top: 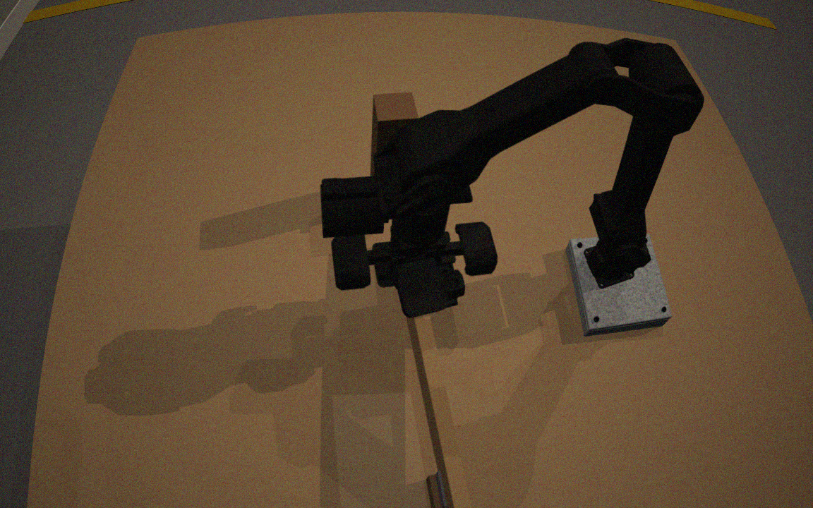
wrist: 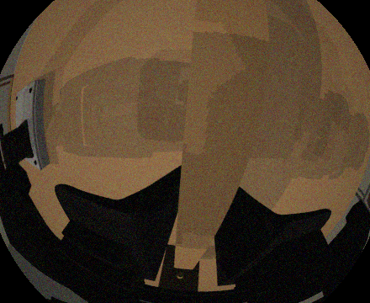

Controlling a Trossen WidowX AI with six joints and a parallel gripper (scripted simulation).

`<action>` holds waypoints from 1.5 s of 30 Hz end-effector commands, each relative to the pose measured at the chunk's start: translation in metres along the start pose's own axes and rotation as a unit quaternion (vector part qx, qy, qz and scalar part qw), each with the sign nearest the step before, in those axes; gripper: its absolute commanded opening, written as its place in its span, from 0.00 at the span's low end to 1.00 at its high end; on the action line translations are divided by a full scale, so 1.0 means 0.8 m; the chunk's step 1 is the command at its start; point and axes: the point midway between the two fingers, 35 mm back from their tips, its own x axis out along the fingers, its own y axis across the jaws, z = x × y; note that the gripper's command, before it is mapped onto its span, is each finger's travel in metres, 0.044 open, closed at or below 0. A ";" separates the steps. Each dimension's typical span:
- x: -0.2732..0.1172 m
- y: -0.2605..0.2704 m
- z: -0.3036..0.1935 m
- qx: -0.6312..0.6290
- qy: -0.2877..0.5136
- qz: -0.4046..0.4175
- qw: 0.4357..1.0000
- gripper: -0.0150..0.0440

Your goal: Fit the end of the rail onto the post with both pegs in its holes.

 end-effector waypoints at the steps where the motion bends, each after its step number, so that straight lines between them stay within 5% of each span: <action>1: 0.002 0.000 -0.001 0.000 0.001 0.001 1.000 0.25; 45: -0.025 -0.007 0.000 0.000 0.001 0.000 1.000 0.25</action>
